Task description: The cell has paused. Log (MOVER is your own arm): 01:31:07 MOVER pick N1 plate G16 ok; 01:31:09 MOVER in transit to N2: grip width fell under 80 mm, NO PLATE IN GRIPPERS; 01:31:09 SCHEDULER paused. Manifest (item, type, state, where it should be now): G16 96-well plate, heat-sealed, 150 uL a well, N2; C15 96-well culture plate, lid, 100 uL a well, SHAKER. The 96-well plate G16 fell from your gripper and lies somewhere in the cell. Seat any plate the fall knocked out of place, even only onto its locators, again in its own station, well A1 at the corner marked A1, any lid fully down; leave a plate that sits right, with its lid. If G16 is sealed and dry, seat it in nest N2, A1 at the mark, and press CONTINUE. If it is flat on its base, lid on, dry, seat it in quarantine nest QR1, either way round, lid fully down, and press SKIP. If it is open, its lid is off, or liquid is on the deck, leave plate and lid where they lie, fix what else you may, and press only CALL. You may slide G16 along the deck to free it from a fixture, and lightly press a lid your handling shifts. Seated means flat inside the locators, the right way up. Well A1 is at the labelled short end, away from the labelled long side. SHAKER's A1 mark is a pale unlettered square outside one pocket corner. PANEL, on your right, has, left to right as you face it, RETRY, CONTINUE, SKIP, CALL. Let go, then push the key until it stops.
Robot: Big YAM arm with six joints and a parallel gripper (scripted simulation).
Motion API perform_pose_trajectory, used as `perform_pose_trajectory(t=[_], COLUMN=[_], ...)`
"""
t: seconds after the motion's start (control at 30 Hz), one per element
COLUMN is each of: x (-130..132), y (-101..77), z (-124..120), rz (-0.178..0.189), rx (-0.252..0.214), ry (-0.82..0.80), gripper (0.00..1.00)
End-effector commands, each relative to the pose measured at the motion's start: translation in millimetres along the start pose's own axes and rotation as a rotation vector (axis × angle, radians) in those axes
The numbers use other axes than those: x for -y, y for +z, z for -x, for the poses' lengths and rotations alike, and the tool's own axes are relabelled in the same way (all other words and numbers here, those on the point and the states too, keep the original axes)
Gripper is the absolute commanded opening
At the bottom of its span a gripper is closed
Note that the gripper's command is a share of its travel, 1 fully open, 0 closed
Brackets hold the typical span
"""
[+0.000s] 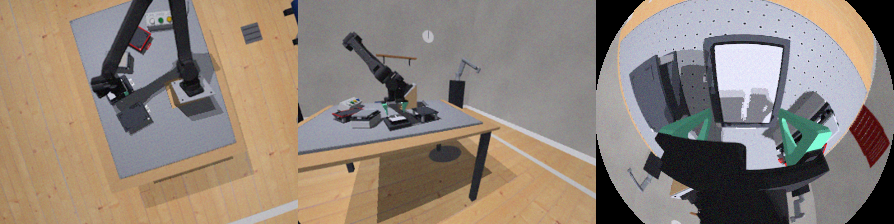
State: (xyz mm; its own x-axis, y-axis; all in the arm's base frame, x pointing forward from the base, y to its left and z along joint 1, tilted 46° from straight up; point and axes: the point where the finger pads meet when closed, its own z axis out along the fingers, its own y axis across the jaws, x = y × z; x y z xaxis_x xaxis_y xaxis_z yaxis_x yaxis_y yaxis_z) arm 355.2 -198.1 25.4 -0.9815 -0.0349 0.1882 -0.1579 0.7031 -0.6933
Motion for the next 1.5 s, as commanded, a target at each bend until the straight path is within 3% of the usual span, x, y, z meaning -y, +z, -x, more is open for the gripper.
perform_pose_trajectory(t=[0.0,0.37,0.4,0.8,0.9,1.37,1.47], x=[7.0,7.0,2.2,-9.7,-13.5,-22.8,-24.8], y=[-6.8,-6.8,-17.1,-59.1,-59.8,-113.1,-115.4], z=[10.0,10.0,3.7,-38.0,-41.3,-87.3,-90.4], rz=[-0.008,-0.008,-0.011,-0.007,-0.006,-0.002,-0.002], rx=[0.022,0.022,0.028,0.023,0.014,0.02,0.015], ry=[0.023,0.023,0.02,0.016,0.007,0.017,0.012], gripper=[1.0,1.0,1.0,1.0,1.0,1.0,1.0])
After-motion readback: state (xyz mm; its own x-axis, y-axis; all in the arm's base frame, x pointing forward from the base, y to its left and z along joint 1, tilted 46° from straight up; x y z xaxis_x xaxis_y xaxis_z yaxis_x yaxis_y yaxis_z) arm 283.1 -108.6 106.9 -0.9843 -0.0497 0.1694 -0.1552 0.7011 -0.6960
